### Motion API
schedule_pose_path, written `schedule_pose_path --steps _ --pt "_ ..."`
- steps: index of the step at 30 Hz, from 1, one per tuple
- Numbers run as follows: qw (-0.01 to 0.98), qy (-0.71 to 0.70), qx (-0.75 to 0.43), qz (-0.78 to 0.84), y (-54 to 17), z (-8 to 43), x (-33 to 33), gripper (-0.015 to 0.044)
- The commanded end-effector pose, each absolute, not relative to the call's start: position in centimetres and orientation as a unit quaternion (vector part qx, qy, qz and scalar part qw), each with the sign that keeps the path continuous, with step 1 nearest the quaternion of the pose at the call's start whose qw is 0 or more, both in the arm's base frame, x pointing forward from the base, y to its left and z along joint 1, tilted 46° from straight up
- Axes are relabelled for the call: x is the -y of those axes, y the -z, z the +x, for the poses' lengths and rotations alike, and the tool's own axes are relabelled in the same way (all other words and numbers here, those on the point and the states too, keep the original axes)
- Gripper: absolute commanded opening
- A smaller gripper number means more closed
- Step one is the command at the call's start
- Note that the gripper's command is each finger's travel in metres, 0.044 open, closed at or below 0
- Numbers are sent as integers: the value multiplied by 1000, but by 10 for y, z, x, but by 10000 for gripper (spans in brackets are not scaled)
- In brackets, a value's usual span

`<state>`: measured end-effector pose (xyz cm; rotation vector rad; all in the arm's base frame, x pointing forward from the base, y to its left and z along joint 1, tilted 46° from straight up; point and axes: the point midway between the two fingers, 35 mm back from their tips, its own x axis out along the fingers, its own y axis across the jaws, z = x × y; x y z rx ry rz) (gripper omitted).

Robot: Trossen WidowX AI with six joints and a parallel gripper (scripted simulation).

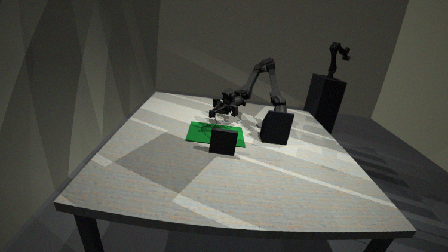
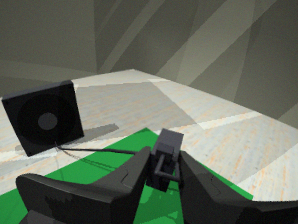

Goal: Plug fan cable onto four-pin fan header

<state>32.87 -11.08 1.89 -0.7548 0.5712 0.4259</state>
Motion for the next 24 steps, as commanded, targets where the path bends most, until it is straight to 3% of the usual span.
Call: schedule_pose_path --steps 1,24 --pt "869 -204 -248 -375 -25 325 110 0" --pt "869 -206 -253 -372 -29 327 103 0"
